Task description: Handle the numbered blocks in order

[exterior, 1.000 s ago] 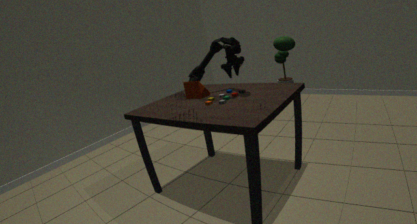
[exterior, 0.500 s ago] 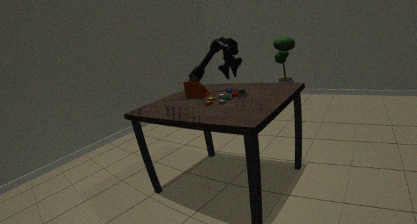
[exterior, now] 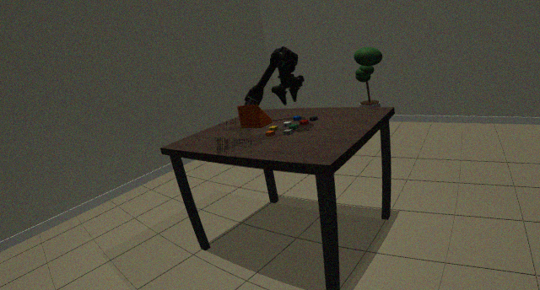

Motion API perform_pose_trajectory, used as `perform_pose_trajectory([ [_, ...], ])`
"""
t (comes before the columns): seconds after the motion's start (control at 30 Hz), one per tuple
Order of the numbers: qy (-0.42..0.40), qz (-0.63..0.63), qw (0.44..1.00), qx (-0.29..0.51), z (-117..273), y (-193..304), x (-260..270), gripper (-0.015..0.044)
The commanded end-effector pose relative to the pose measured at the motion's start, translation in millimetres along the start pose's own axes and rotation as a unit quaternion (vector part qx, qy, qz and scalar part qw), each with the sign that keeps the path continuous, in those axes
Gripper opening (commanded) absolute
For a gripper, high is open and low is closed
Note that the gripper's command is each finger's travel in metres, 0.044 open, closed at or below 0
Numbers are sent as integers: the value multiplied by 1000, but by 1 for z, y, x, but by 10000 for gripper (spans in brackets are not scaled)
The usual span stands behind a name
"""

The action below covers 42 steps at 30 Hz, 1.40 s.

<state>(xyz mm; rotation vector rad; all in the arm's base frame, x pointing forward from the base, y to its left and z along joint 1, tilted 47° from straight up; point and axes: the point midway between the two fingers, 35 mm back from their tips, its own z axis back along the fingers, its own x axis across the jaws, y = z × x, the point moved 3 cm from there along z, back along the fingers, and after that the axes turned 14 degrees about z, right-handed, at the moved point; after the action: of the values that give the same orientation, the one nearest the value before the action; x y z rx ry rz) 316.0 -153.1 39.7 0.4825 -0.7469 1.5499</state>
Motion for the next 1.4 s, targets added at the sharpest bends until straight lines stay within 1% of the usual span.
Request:
perform_pose_trajectory([
  [0.0,-5,3,1000,5,-5,9,-11,400],
  [0.63,-4,4,1000,5,-5,8,-13,400],
  [0.9,-2,5,1000,5,-4,2,-86,400],
  [1.37,-3,4,1000,5,-5,2,-87,400],
])
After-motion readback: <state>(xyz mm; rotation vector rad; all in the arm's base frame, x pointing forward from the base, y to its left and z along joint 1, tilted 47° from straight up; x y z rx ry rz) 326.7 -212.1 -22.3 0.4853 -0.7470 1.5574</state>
